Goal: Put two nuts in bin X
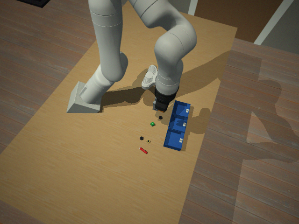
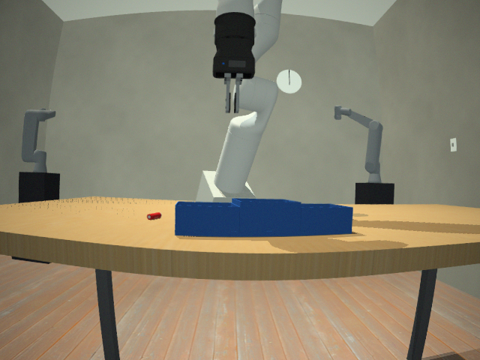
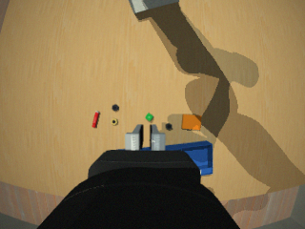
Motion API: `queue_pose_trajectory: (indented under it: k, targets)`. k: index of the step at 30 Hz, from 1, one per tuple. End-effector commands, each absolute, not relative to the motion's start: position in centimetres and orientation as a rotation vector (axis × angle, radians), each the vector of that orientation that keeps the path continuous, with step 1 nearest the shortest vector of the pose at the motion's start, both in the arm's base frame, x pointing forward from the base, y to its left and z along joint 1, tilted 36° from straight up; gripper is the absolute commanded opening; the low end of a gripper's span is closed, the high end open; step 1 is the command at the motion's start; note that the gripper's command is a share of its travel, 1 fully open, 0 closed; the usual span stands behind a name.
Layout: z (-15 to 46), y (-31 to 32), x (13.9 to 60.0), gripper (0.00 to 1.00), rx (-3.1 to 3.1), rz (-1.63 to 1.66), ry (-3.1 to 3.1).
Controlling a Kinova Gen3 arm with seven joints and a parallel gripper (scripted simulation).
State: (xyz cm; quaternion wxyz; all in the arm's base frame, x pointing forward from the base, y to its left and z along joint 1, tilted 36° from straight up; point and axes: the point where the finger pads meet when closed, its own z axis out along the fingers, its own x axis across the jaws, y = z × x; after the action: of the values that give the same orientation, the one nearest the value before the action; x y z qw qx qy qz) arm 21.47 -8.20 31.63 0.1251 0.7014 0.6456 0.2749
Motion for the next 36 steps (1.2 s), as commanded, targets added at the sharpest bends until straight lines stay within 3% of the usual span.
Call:
queue_pose_trajectory:
  k: [1, 12, 36]
  targets:
    - [31.6, -8.7, 21.3, 0.31, 2.07, 0.807, 1.82]
    - [31.7, -8.6, 21.2, 0.31, 2.067, 0.808, 1.83]
    - [27.9, -10.5, 38.7, 0.31, 3.017, 0.989, 0.516]
